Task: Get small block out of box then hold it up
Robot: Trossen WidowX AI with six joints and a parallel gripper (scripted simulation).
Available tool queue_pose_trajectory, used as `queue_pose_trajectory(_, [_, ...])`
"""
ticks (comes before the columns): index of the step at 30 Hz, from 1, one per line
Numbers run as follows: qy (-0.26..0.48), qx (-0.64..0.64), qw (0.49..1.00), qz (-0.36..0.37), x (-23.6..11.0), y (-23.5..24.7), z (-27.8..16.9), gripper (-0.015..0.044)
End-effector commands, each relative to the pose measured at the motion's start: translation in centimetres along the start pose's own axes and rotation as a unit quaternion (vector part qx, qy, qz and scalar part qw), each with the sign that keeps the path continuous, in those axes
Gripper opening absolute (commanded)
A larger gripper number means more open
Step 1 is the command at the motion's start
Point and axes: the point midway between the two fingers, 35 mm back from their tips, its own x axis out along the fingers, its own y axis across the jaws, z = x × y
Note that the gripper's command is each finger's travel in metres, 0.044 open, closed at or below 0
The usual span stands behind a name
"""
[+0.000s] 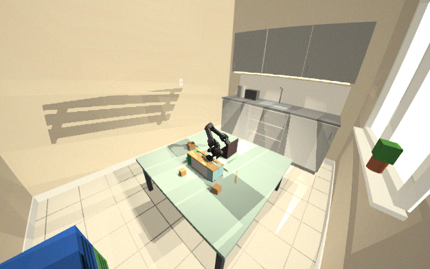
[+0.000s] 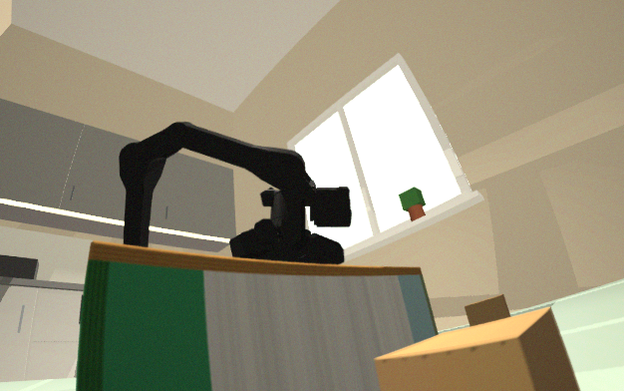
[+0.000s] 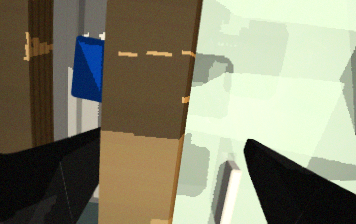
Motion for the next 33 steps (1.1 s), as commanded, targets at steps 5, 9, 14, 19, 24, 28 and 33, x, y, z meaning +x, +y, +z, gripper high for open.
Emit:
queue_pose_trajectory(5, [0.000,0.000,1.000,0.000,0.2,0.0,0.9,0.0400])
queue_pose_trajectory(9, [0.000,0.000,1.000,0.000,0.3,0.0,1.6,0.0400])
queue_pose_trajectory(14, [-0.001,0.000,1.000,0.000,0.5,0.0,2.4,0.0400])
queue_pose_trajectory(19, [-0.001,0.000,1.000,0.000,0.7,0.0,3.2,0.0400])
queue_pose_trajectory(24, [-0.001,0.000,1.000,0.000,0.9,0.0,4.0,0.0400])
queue_pose_trajectory(28, [-0.001,0.000,1.000,0.000,1.0,0.0,4.7,0.0400])
queue_pose_trajectory(33, [-0.001,0.000,1.000,0.000,1.2,0.0,5.5,0.0400])
